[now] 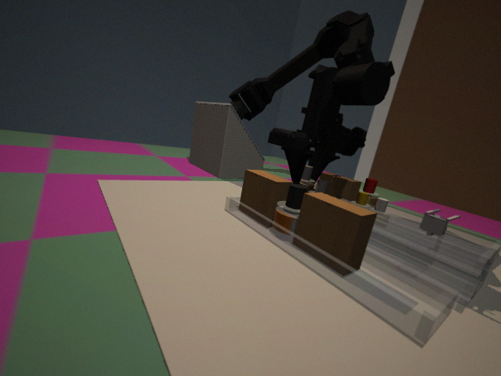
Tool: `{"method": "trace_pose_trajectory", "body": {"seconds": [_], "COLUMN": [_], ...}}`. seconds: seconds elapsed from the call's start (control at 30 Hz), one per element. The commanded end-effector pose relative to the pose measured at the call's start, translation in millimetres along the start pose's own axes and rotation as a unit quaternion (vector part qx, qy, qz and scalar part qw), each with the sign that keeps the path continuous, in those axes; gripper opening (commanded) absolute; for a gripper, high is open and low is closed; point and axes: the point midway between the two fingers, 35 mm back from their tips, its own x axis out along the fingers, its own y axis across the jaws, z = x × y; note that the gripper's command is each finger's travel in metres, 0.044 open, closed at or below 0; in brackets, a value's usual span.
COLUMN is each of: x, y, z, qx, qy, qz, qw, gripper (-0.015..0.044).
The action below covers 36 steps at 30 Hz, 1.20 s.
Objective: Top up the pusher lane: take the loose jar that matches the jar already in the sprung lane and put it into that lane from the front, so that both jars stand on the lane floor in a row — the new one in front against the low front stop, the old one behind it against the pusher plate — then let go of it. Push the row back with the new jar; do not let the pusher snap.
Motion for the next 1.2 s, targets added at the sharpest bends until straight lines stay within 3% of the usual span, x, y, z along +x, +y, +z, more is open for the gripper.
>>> {"method": "trace_pose_trajectory", "body": {"seconds": [0.0,1.17], "x": [-3.5,-2.1], "y": [1.4,1.8], "z": [10.6,14.4], "qx": [-0.008,-0.008], "qy": [-0.012,-0.012], "qz": [-0.001,-0.001], "qw": [1.000,1.000], "gripper": [0.0000,0.0000]}}
